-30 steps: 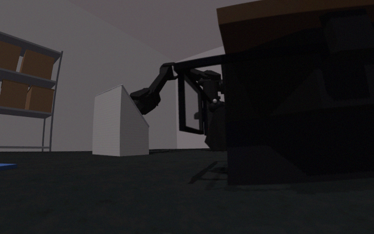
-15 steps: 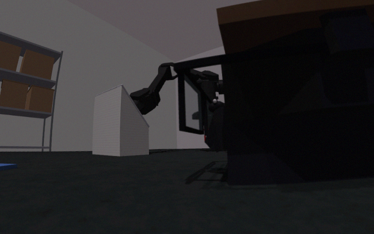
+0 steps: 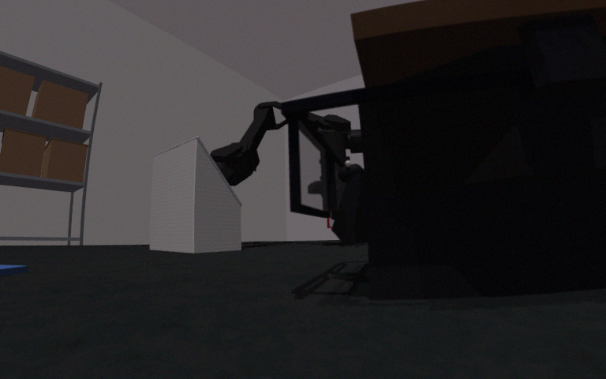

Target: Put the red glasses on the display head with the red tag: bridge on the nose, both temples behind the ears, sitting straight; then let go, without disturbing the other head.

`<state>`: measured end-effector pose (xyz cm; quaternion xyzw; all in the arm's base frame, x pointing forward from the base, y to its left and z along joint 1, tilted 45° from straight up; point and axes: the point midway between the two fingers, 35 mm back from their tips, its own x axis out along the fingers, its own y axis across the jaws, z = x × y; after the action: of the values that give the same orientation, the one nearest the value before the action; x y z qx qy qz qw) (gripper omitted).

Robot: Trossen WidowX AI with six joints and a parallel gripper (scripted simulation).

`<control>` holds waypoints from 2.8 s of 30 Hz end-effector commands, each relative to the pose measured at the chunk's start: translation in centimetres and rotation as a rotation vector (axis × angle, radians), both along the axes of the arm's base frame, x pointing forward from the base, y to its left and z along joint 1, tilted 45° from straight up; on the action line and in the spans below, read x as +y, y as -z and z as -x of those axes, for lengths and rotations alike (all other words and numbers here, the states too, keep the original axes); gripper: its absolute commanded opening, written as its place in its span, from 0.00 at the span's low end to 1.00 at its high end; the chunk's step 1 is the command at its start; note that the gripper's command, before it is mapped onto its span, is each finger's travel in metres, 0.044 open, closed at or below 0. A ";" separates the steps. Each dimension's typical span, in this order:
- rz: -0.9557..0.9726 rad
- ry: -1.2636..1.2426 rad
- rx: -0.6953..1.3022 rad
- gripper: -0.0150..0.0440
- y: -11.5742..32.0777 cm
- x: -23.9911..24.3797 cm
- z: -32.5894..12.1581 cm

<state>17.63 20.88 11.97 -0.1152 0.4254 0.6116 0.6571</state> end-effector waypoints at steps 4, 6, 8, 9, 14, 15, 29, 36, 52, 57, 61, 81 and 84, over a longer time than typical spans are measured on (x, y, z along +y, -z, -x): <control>0.006 0.003 0.006 0.25 0.3 -0.3 0.6; 0.006 0.003 0.006 0.25 0.4 -0.4 0.7; 0.006 0.003 0.006 0.25 0.4 -0.4 0.8; 0.006 0.003 0.006 0.25 0.5 -0.4 0.9; 0.006 0.003 0.006 0.25 0.6 -0.6 1.1; 0.006 0.003 0.006 0.25 0.6 -0.6 1.1; 0.007 0.003 0.007 0.25 0.9 -1.1 1.7; 0.007 0.003 0.007 0.25 1.1 -1.3 2.0; 0.007 0.003 0.008 0.25 1.6 -1.8 2.5; 0.008 0.003 0.008 0.25 1.7 -2.0 2.6; 0.008 0.003 0.008 0.25 1.8 -2.0 2.7; 0.007 0.003 0.007 0.25 1.5 -1.8 2.5; 0.007 0.003 0.007 0.25 1.4 -1.6 2.4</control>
<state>15.12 19.07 10.38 -0.1165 0.4291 0.6098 0.6561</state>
